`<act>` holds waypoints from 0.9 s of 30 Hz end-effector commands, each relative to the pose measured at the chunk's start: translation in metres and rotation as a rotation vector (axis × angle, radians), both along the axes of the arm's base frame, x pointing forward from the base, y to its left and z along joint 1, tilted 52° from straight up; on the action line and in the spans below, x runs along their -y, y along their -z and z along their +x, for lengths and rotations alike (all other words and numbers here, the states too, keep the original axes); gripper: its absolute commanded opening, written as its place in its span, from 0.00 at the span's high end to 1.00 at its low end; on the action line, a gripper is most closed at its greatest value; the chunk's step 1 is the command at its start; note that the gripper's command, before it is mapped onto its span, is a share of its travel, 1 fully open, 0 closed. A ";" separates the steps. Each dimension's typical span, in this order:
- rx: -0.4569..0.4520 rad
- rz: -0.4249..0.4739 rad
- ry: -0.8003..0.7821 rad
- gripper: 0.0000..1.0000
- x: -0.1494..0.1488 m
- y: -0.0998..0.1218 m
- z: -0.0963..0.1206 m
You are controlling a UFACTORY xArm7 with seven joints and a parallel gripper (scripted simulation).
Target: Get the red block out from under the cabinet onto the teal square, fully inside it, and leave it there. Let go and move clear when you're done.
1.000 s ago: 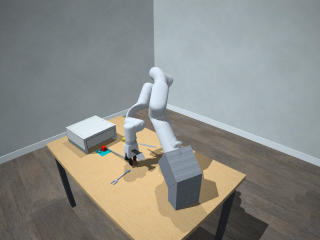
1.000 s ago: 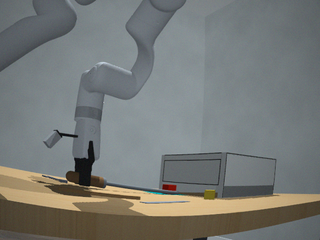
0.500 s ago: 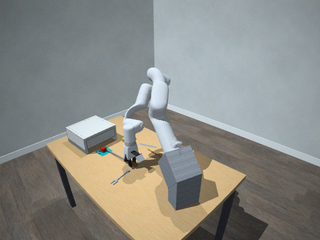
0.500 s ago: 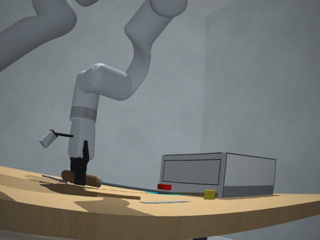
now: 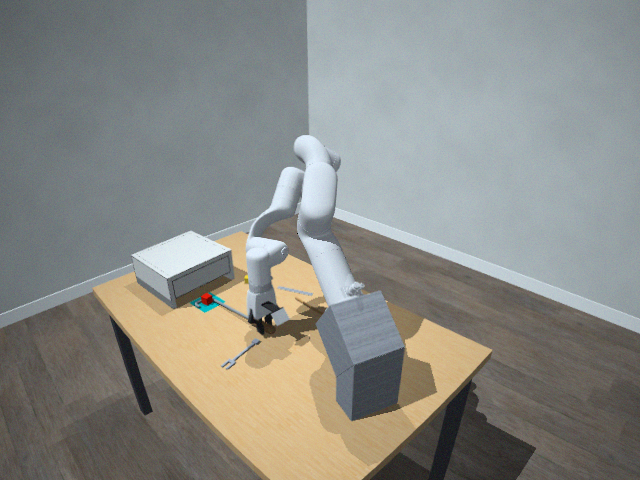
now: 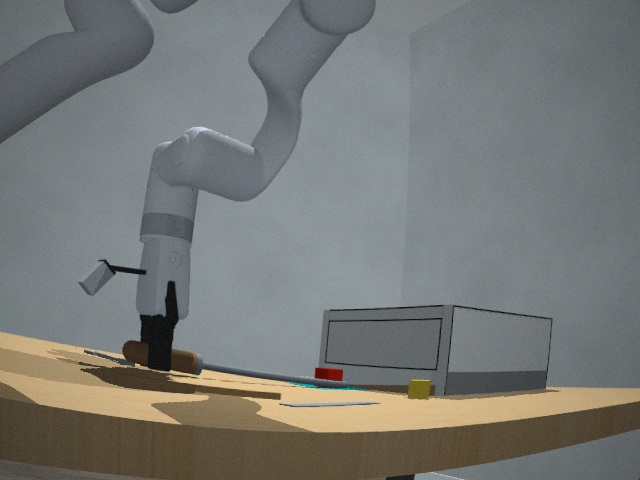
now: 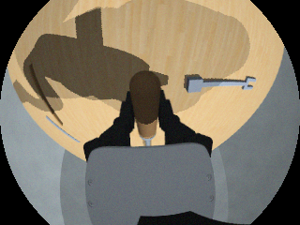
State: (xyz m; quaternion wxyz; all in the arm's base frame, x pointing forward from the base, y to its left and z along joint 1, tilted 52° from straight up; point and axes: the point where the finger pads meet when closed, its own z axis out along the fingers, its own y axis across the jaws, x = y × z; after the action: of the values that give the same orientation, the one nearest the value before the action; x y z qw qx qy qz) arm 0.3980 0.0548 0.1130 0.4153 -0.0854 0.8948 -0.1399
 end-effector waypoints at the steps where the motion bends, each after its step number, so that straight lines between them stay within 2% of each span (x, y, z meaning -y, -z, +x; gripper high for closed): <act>1: 0.000 0.000 -0.002 1.00 -0.001 0.000 0.000; 11: -0.001 -0.002 -0.003 1.00 0.007 -0.011 0.007; 27: -0.001 -0.002 -0.003 1.00 0.007 -0.011 0.007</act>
State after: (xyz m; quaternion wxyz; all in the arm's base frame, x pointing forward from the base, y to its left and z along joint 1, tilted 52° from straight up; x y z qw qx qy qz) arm 0.4050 0.0468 0.1240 0.4151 -0.0866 0.8947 -0.1404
